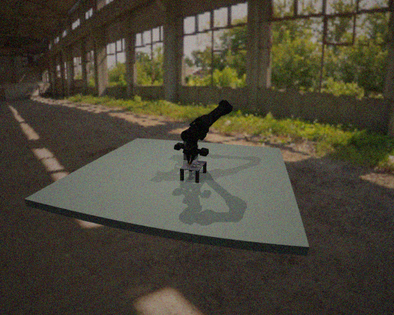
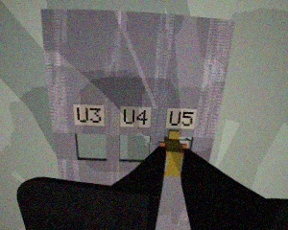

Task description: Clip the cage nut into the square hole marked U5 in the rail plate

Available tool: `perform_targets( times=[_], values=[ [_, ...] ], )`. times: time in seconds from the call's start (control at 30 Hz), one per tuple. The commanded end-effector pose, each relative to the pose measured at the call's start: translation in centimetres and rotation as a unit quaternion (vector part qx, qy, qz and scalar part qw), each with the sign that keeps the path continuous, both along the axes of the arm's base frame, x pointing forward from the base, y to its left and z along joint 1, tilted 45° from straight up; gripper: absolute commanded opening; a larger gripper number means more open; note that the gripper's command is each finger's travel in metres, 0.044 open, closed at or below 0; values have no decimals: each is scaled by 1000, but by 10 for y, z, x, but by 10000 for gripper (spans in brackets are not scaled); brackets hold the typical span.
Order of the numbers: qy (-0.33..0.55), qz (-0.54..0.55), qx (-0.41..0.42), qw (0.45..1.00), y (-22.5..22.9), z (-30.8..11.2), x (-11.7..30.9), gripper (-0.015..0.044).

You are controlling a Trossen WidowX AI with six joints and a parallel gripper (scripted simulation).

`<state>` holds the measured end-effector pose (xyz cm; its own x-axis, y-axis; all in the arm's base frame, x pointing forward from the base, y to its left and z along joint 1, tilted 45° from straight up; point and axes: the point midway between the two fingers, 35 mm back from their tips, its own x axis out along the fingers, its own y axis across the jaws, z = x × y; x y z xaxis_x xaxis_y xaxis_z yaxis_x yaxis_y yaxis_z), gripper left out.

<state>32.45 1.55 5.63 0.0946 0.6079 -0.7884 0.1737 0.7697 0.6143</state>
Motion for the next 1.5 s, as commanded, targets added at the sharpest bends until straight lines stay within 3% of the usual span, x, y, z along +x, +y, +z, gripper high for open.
perform_targets(
  times=[0.0,1.47],
  values=[
    [-1,-2,-1,1000,0,3,-1,26],
    [-4,-1,16,1000,-1,0,0,26]
  ],
)
